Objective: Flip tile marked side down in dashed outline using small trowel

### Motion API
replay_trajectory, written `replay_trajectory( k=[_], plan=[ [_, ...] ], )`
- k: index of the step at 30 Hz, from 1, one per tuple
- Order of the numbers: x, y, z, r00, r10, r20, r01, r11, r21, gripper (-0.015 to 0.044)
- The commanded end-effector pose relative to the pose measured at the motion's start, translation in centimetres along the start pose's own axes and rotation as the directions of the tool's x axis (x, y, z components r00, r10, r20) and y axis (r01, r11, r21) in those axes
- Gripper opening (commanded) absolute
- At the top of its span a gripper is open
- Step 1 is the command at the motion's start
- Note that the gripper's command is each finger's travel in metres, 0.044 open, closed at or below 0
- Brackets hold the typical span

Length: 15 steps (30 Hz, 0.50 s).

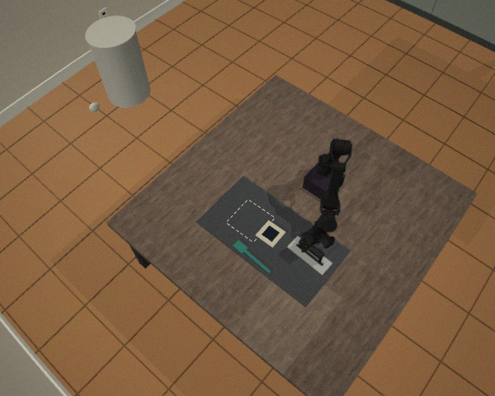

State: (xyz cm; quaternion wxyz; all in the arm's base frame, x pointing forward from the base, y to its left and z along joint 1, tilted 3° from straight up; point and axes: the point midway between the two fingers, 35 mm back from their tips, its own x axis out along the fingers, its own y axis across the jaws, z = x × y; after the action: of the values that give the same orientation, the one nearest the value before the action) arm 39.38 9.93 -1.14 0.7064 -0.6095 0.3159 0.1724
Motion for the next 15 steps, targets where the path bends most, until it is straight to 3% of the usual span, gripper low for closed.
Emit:
replay_trajectory(
  k=[1, 15],
  plan=[
    [0.0, 0.0, 0.1, 1.0, -0.001, 0.004, 0.001, 1.0, 0.0, 0.0009],
    [-3.9, -4.7, 0.0, 1.0, -0.001, 0.0, 0.001, 1.0, 0.0, 0.0]
  ],
)
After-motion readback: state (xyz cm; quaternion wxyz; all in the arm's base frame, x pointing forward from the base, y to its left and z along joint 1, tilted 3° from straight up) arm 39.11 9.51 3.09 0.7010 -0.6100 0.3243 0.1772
